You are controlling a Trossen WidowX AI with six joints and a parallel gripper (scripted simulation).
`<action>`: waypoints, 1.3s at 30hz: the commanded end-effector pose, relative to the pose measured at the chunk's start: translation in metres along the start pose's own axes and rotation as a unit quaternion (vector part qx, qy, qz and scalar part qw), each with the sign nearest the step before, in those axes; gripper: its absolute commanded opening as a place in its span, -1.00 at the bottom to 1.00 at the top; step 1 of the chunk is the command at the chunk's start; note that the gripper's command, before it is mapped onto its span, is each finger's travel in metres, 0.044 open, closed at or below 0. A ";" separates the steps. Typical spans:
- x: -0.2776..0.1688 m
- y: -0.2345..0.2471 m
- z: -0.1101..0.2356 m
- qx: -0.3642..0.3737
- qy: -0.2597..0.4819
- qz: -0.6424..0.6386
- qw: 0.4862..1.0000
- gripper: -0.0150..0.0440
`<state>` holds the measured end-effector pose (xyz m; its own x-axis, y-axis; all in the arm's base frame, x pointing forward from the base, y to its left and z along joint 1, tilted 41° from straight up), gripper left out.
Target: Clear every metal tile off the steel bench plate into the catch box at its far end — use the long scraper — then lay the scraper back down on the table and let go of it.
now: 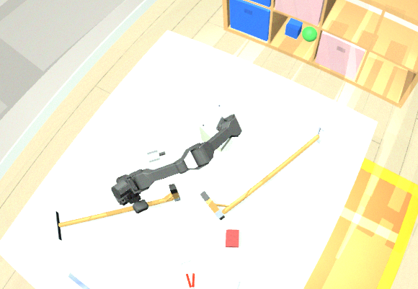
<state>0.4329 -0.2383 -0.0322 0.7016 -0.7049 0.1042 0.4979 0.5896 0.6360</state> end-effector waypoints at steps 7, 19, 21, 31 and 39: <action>0.007 0.010 0.001 -0.002 -0.006 0.000 1.000 -0.49; 0.010 0.021 -0.001 -0.001 -0.006 0.000 1.000 -0.49; 0.010 0.023 -0.002 -0.001 -0.006 0.000 1.000 -0.49; 0.013 0.032 -0.003 -0.001 -0.006 0.000 1.000 -0.49; 0.015 0.040 -0.004 -0.001 -0.006 0.000 1.000 -0.49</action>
<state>0.4569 -0.2272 -0.0140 0.6920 -0.7150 0.0994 0.5121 0.5833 0.6304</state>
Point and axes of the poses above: the point midway between the two fingers, 35 mm back from their tips, its own z axis back along the fingers, its own y axis across the jaws, x = y × z, the point moved 10 cm from there along z, back along the fingers, and after that the axes turned 4 degrees about -z, right-handed, at the moved point
